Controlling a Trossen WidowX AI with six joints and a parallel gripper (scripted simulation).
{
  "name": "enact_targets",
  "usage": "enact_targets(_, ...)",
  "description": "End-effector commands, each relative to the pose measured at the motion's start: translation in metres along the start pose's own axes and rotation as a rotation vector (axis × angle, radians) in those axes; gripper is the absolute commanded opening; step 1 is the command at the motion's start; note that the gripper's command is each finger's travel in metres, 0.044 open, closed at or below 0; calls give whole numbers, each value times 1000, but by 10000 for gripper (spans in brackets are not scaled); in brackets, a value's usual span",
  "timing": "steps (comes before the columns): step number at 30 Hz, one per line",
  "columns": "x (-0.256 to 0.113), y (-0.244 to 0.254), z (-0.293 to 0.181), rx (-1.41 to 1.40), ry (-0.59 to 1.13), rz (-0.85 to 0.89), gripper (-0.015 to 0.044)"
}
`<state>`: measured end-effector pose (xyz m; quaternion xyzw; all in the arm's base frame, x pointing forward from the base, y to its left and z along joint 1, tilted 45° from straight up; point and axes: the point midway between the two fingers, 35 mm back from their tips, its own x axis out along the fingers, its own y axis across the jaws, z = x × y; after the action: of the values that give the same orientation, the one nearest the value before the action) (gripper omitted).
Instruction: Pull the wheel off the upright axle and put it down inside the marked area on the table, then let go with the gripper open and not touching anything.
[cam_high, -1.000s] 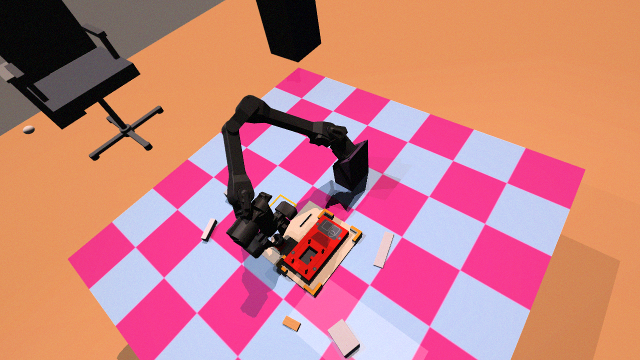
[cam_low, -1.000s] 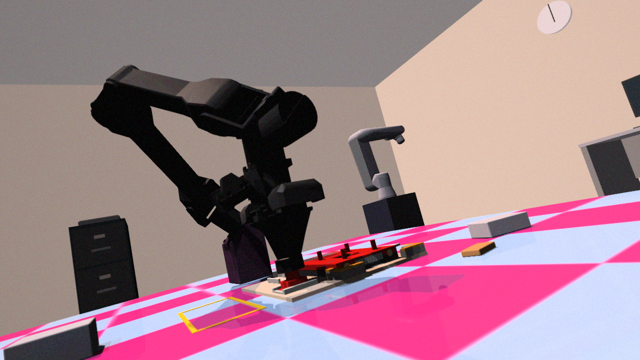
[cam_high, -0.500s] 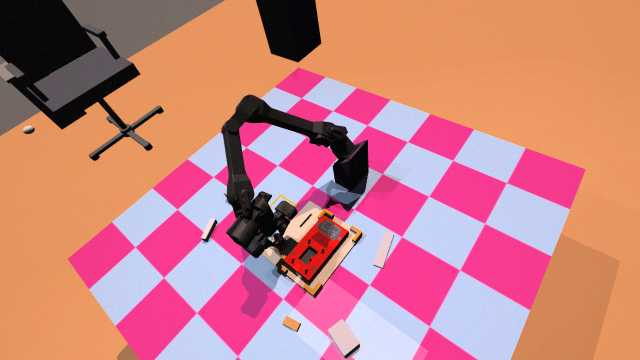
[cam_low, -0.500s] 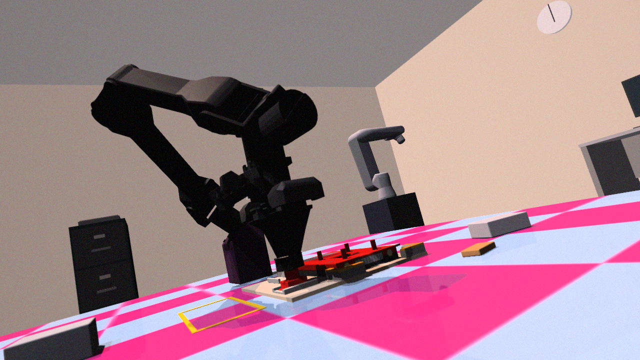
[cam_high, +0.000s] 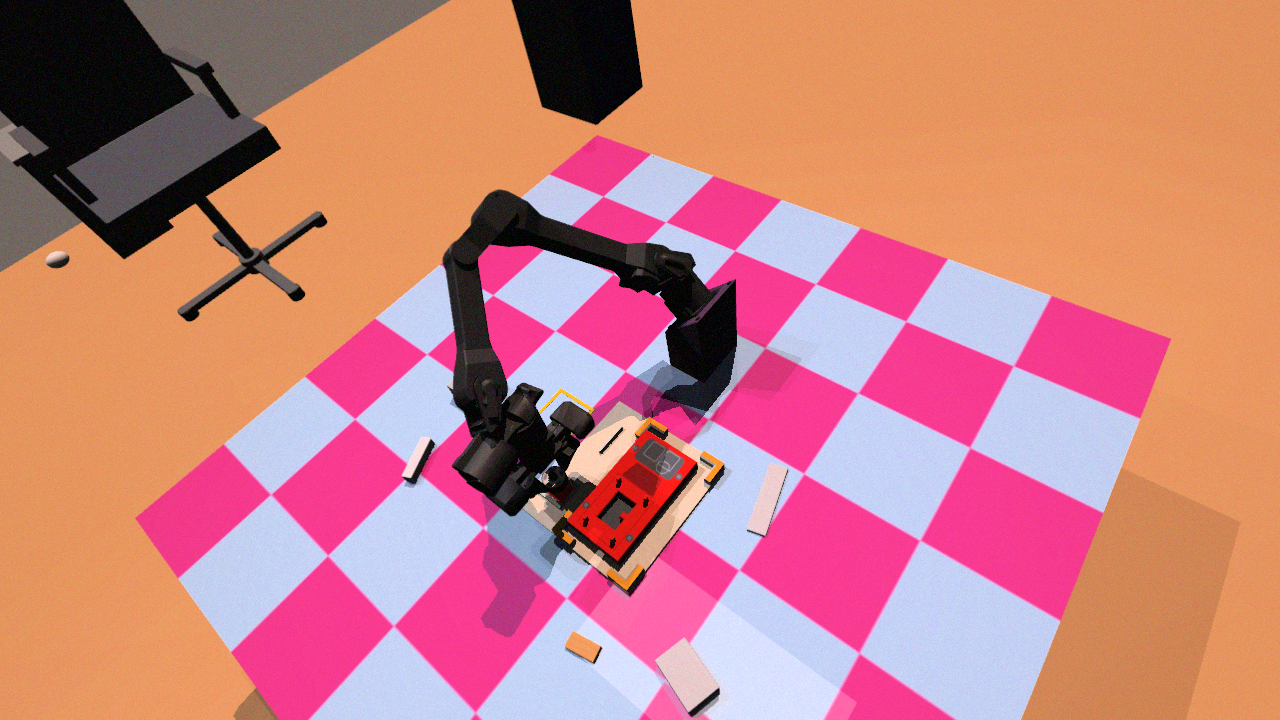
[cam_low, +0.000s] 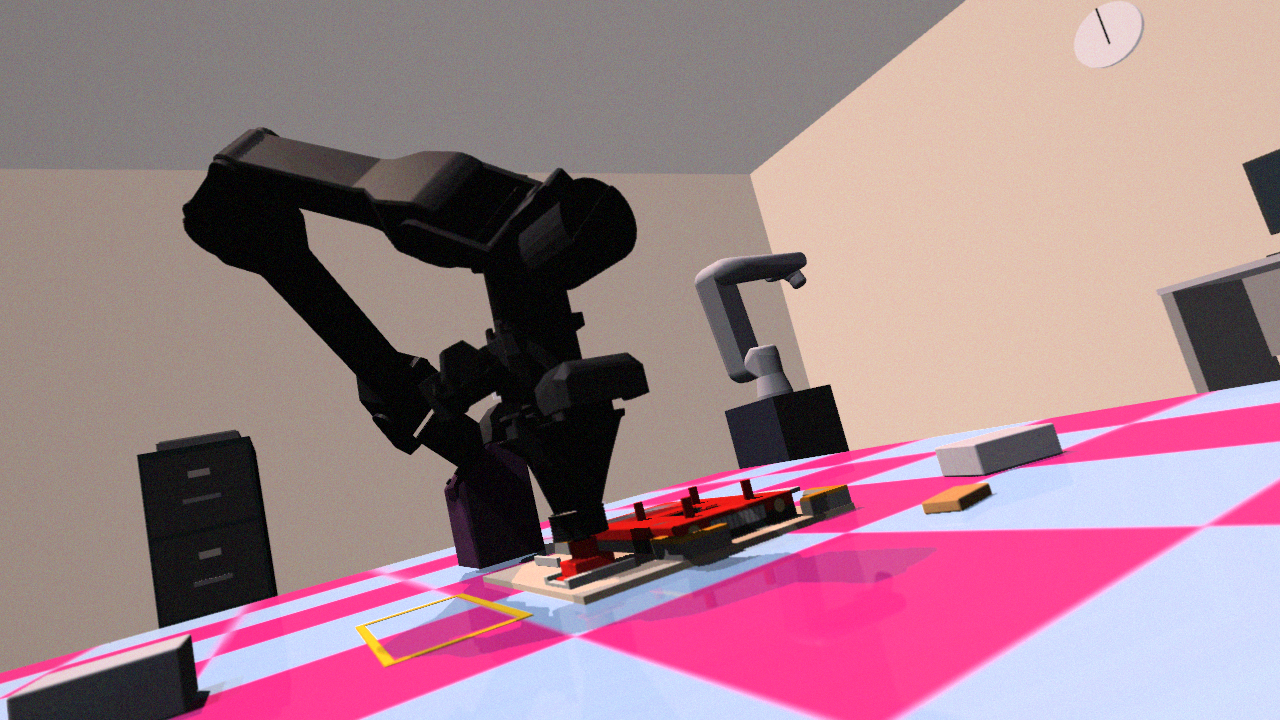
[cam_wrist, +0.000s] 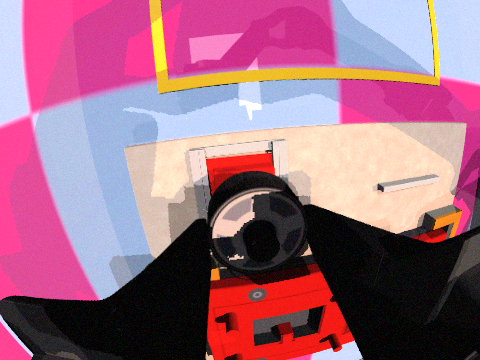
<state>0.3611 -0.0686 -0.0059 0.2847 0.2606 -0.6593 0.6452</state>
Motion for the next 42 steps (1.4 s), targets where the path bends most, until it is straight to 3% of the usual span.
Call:
enact_targets(1, -5, 0, -1, -5, 1, 2, 0)
enact_targets(42, -18, 0, -1, -7, 0, 6, 0)
